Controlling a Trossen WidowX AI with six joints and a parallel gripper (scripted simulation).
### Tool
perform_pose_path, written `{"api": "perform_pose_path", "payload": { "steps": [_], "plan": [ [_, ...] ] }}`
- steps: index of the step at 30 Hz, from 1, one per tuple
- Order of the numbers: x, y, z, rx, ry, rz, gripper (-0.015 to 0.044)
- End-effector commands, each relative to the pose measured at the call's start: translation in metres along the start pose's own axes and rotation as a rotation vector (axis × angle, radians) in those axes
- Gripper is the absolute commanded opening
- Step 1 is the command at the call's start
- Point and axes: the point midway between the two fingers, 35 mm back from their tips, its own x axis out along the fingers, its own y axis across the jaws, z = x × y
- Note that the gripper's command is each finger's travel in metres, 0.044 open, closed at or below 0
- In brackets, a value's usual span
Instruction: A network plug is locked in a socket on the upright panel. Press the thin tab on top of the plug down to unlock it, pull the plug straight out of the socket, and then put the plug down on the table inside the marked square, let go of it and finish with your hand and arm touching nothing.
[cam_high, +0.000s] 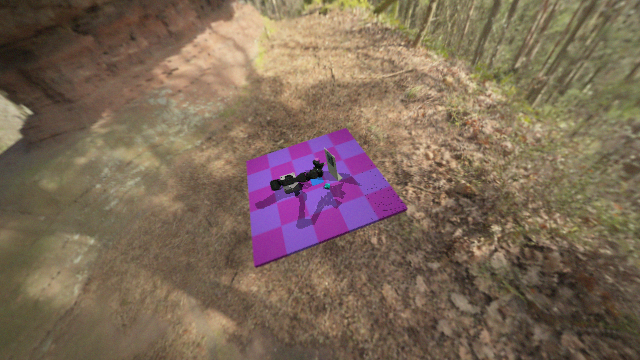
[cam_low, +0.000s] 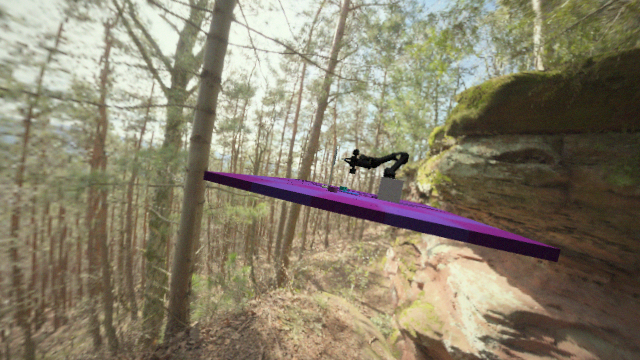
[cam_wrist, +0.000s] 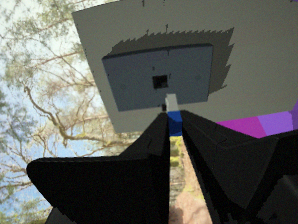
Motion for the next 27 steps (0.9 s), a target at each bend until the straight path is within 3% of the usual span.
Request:
{"api": "perform_pose_path", "payload": {
  "steps": [1,12,27],
  "plan": [
    [-0.002,0.0,-0.001,-0.004,0.003,0.001,0.0],
    [-0.005,0.002,-0.001,0.0,0.001,0.0,0.0],
    [-0.018,0.047,-0.01,-0.001,0.005,0.0,0.0]
  ]
}}
